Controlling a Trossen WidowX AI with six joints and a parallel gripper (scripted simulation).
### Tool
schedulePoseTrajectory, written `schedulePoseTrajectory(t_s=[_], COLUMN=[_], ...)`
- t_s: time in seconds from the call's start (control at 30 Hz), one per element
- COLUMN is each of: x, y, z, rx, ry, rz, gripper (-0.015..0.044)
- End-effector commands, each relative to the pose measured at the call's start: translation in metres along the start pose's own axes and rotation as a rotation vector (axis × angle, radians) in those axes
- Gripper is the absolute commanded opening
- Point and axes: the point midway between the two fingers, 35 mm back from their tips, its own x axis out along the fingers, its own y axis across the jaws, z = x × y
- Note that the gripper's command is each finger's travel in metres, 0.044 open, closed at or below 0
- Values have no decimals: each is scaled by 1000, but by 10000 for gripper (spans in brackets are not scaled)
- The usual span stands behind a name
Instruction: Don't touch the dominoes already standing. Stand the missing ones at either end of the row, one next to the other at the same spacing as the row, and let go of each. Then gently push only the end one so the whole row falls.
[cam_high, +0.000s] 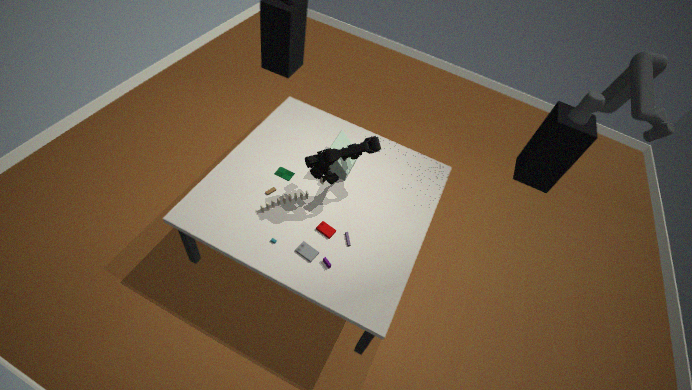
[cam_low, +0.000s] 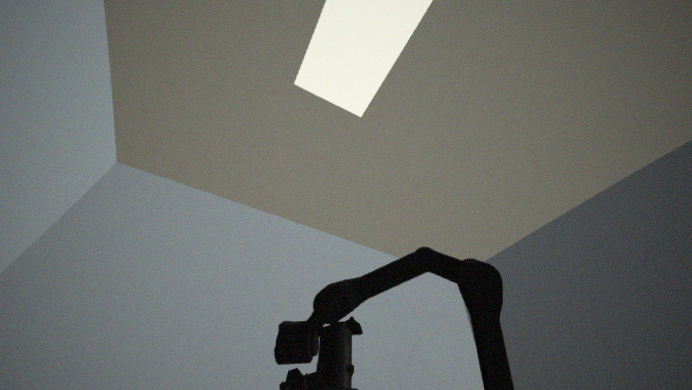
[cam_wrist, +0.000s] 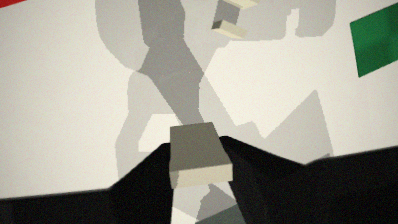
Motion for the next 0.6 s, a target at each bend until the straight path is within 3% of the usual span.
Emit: schedulePoseTrajectory(t_s=[0.0, 0.3, 0.57], x=[-3, -2, 46], y=[-34, -34, -36], z=[23, 24, 32], rx=[444, 445, 446], ry=[-21, -21, -26], rz=[-5, -6, -9], gripper=[107, 107, 107])
